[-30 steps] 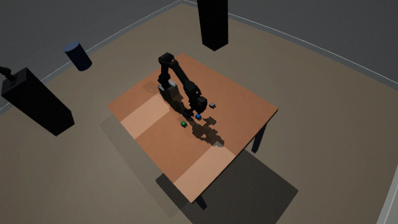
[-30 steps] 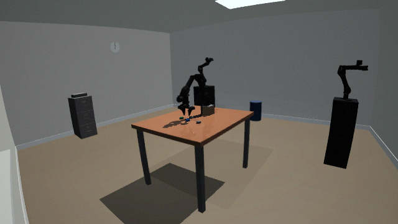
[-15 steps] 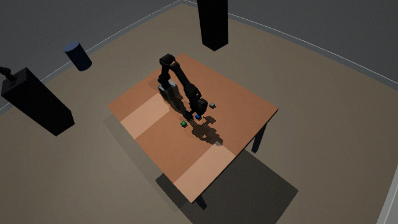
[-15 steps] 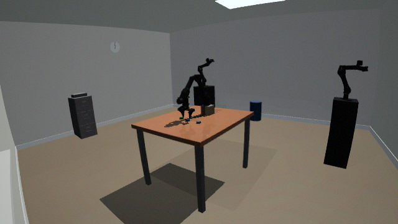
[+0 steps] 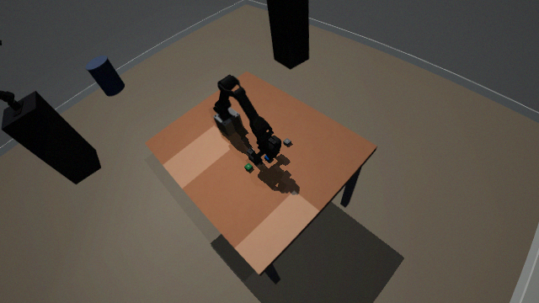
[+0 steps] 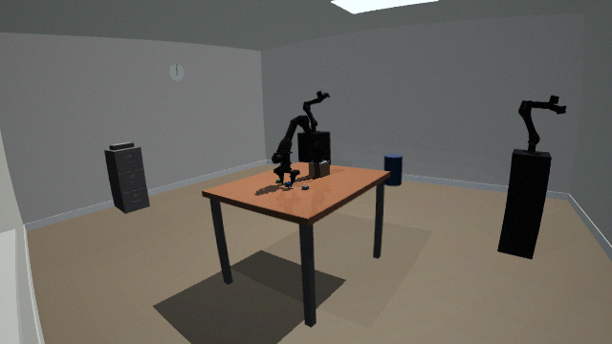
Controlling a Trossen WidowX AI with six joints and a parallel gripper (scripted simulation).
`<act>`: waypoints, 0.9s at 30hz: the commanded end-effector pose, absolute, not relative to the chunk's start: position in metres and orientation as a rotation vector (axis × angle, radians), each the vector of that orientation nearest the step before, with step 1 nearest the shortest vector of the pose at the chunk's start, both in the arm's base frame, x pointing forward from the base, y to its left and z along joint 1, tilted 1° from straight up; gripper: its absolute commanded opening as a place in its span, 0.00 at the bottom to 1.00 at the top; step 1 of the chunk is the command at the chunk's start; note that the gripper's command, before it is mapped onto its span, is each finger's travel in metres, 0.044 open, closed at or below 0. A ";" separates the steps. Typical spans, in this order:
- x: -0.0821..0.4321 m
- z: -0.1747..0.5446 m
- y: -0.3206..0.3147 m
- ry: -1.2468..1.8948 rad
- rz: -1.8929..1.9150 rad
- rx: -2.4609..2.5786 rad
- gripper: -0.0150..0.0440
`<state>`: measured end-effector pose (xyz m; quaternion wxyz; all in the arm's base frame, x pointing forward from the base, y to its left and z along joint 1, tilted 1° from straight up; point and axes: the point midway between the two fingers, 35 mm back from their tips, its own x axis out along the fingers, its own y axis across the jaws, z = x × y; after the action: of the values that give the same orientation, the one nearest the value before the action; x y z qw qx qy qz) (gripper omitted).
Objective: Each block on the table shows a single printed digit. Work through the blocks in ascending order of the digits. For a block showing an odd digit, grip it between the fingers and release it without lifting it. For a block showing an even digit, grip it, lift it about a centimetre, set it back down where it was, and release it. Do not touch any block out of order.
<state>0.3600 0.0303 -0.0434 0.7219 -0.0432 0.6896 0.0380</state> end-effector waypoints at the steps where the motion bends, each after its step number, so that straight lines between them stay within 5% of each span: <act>1: 0.359 -0.047 0.030 1.527 0.087 -0.099 0.75; 8: 0.359 -0.047 0.030 1.527 0.087 -0.099 0.46; 27: 0.359 -0.047 0.030 1.527 0.087 -0.099 0.46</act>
<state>0.3587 0.0301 -0.0462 0.7203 -0.0433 0.6912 0.0380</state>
